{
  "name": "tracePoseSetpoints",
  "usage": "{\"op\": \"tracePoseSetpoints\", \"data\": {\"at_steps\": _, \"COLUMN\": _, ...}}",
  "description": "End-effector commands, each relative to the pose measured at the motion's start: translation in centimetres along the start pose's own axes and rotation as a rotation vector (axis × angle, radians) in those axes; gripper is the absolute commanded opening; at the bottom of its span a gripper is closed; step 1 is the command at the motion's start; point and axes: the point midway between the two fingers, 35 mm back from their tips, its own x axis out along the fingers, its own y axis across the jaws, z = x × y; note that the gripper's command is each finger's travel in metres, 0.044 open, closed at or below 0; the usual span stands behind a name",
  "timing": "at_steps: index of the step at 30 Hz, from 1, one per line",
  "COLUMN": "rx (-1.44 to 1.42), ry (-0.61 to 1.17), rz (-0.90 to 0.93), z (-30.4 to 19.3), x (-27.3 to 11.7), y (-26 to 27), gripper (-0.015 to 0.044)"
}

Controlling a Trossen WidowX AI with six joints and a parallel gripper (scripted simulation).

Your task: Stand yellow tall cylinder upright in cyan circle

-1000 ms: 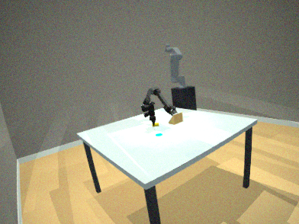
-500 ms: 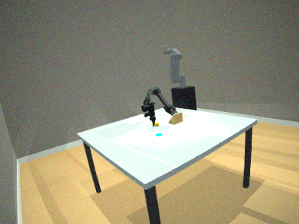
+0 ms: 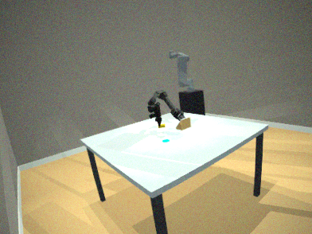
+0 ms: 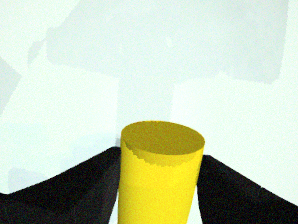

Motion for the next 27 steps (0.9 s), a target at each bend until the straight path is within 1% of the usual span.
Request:
{"op": "tracePoseSetpoints", "data": {"at_steps": 1, "rx": 0.004, "ry": 0.000, "rz": 0.007, "z": 0.1, "x": -1.4, "y": 0.1, "gripper": 0.0105}}
{"op": "tracePoseSetpoints", "data": {"at_steps": 17, "rx": 0.005, "ry": -0.005, "rz": -0.006, "z": -0.3, "x": -6.4, "y": -0.4, "gripper": 0.0105}}
{"op": "tracePoseSetpoints", "data": {"at_steps": 21, "rx": -0.008, "ry": -0.005, "rz": -0.007, "z": -0.2, "x": -6.6, "y": -0.3, "gripper": 0.0105}}
{"op": "tracePoseSetpoints", "data": {"at_steps": 27, "rx": -0.126, "ry": -0.005, "rz": -0.005, "z": 0.2, "x": -7.2, "y": 1.3, "gripper": 0.0105}}
